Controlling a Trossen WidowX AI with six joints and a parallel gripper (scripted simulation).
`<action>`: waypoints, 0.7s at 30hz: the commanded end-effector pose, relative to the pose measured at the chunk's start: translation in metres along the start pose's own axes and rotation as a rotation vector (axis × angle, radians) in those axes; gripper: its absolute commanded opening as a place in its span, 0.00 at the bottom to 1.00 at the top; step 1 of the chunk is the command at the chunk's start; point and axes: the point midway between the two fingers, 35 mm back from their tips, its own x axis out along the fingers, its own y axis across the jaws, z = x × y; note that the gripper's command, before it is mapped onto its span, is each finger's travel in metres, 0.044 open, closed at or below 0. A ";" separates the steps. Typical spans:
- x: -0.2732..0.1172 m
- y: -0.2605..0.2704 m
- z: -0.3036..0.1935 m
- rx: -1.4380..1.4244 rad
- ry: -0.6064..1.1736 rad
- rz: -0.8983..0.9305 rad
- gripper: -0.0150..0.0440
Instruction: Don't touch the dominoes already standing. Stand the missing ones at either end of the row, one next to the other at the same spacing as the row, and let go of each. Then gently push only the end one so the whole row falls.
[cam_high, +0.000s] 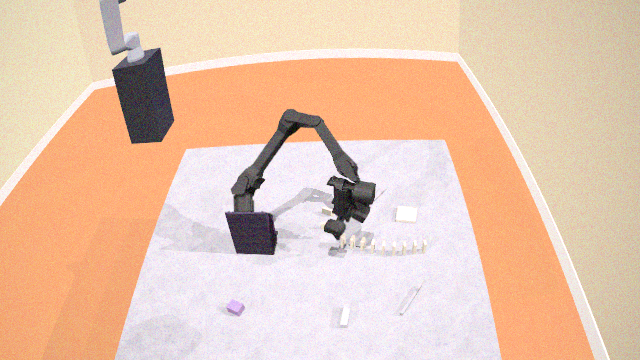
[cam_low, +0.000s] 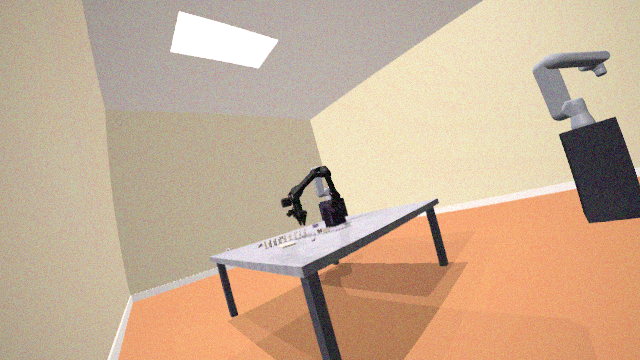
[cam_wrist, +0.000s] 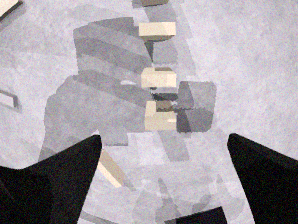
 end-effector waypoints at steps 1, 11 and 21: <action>-0.070 0.002 -0.002 -0.019 -0.019 -0.004 1.00; -0.084 0.002 -0.006 -0.005 -0.018 -0.002 1.00; -0.060 0.025 -0.030 0.803 -0.022 0.001 1.00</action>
